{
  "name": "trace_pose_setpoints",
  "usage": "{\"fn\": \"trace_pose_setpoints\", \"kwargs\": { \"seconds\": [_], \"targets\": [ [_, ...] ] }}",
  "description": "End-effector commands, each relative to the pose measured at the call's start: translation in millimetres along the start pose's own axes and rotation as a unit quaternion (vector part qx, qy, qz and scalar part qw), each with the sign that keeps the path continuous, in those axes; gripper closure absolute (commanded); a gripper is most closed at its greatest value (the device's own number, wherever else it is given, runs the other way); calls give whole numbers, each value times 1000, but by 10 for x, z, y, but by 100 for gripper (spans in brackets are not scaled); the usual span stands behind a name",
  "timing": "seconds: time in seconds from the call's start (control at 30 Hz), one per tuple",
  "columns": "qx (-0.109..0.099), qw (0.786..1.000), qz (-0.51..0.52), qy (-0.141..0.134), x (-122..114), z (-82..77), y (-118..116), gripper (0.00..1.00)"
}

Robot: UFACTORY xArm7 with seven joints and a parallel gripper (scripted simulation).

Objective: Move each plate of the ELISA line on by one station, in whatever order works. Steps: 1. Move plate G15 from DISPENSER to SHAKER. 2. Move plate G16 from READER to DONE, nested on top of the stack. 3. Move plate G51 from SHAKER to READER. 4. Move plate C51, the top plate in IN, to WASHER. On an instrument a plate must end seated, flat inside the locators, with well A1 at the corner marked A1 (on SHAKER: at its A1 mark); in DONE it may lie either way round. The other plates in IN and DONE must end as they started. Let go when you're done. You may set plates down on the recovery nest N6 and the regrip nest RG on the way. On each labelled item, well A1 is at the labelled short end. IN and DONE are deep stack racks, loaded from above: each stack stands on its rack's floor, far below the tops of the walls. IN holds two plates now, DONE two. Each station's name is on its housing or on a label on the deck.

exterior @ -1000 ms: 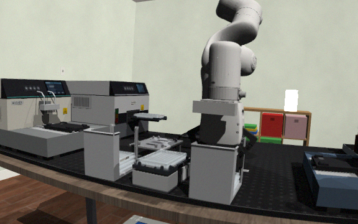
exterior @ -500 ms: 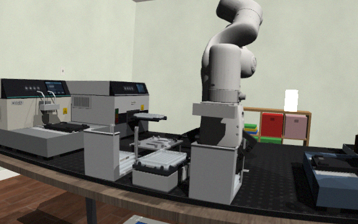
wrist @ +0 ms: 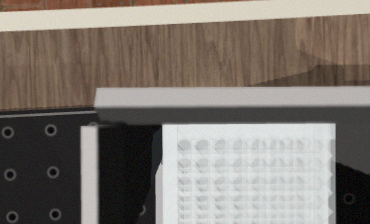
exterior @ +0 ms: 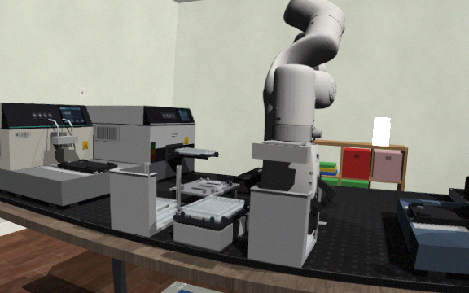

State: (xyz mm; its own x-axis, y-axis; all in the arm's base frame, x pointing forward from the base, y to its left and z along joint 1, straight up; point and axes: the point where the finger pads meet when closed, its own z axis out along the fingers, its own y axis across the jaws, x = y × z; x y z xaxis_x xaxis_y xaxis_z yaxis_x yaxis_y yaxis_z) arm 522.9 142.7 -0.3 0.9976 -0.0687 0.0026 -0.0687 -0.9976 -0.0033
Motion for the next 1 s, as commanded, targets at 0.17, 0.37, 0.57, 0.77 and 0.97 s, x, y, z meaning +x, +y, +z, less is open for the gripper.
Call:
{"fn": "trace_pose_setpoints", "kwargs": {
  "seconds": [0.17,0.37,0.57,0.77,0.97],
  "targets": [
    [1,1000,0,3,21,-19,-4,0],
    [1,1000,0,3,20,-14,-4,0],
    [1,1000,0,3,19,6,-4,0],
    [1,1000,0,3,20,19,-4,0],
    [1,1000,0,3,20,39,-4,0]
  ]
}}
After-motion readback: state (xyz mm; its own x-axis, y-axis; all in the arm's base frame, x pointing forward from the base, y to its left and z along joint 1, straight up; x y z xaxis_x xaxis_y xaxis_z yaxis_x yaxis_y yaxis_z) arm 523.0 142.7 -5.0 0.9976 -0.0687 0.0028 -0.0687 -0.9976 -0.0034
